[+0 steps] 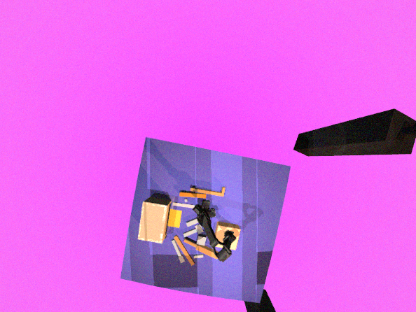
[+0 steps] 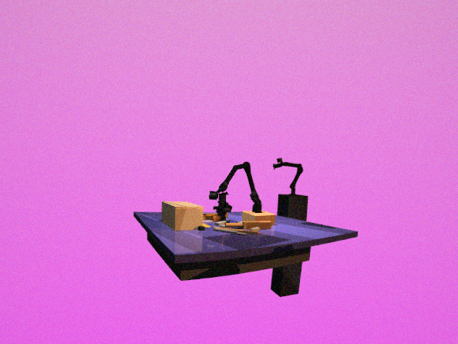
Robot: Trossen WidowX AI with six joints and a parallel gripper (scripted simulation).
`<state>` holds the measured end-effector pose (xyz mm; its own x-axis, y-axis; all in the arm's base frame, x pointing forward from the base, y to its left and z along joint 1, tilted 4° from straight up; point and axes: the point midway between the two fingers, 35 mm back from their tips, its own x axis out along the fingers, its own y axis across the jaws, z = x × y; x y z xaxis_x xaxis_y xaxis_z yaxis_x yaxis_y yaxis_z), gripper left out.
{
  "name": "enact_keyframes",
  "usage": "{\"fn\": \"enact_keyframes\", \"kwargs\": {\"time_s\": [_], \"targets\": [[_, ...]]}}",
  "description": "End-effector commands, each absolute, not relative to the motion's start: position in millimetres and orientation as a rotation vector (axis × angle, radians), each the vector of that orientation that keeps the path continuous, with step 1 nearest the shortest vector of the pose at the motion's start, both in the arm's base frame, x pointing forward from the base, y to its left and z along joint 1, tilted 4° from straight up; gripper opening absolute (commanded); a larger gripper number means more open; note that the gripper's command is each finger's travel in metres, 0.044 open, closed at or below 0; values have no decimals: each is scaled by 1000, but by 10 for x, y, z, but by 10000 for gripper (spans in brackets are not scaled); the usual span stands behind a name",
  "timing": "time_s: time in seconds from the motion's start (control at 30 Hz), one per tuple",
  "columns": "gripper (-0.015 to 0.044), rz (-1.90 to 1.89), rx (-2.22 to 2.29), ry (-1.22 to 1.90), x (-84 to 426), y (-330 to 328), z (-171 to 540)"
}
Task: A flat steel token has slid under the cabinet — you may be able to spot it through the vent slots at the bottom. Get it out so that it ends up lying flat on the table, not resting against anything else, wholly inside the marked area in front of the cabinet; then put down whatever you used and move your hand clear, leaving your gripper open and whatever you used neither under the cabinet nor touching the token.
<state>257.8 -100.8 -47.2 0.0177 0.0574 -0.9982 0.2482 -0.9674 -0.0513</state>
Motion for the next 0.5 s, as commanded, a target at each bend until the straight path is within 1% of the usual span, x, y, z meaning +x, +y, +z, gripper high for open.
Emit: {"fn": "enact_keyframes", "kwargs": {"time_s": [0.0, 0.47], "targets": [[0, -2105, 2155, 282, 2581, -1020, -461], [0, -2171, 2214, 169, 2583, -1022, -454]]}}
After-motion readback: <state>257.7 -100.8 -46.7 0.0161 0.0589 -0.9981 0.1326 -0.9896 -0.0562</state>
